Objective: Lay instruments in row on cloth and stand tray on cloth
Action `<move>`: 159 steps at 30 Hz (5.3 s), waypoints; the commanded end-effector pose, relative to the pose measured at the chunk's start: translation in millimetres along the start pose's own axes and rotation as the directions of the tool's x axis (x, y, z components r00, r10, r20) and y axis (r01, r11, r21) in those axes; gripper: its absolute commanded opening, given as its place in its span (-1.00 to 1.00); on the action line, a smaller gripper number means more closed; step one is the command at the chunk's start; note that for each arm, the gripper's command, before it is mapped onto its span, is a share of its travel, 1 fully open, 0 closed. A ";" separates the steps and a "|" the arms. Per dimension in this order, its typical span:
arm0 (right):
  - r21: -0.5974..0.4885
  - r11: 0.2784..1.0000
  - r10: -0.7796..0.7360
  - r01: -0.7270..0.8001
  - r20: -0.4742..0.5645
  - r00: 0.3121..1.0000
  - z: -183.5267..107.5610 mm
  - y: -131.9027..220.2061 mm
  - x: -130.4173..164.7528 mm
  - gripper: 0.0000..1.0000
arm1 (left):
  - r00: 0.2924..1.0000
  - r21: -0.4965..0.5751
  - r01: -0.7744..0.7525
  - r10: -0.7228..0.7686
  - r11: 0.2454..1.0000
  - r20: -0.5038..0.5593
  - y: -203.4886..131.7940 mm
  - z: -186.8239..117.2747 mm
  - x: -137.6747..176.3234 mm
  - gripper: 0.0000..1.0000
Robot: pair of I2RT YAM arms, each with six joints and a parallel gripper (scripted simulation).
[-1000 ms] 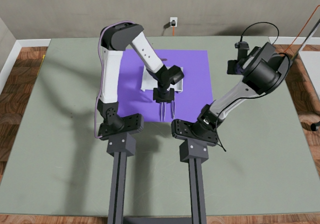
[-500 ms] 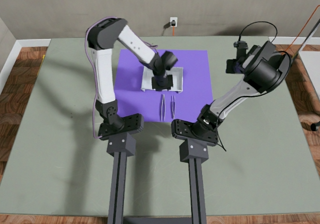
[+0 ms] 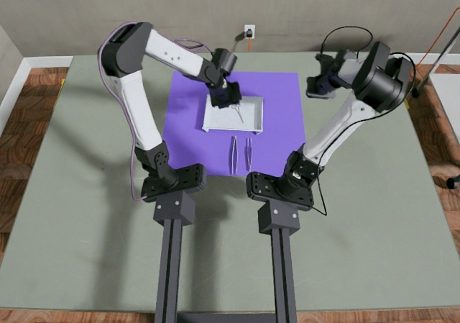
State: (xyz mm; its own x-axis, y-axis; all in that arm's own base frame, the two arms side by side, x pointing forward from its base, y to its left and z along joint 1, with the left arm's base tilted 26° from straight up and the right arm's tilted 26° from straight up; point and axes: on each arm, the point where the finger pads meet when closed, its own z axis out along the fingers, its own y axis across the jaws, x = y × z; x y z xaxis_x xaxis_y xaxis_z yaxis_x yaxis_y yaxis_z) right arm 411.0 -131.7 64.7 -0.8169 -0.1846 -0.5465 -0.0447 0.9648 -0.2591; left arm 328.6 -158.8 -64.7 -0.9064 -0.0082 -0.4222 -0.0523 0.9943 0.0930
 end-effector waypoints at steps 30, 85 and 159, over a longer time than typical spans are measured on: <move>-0.016 0.978 -0.173 0.206 -0.607 0.776 90.3 186.4 36.9 -0.34 | 0.892 0.242 0.044 -0.147 0.969 0.428 49.2 -133.0 -177.3 -0.36; 0.012 0.940 -0.247 0.341 -0.665 0.705 147.6 222.3 75.1 -0.34 | 0.352 0.106 -0.003 -0.099 0.994 0.931 203.7 -411.3 -248.6 -0.36; 0.011 0.943 -0.236 0.334 -0.685 0.690 164.8 216.9 96.0 -0.78 | 0.441 0.102 -0.007 -0.088 0.995 0.893 197.4 -379.4 -243.1 -0.36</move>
State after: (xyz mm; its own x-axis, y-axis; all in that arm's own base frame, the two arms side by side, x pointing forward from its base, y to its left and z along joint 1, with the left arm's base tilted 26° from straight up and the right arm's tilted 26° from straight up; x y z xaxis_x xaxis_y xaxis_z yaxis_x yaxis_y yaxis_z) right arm 425.4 43.6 -157.8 -0.9465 -0.2512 0.2024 -0.3167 0.8431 -0.4347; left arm 378.6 0.6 404.6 0.0083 -0.0024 -1.0000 -0.0013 1.0000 -0.0024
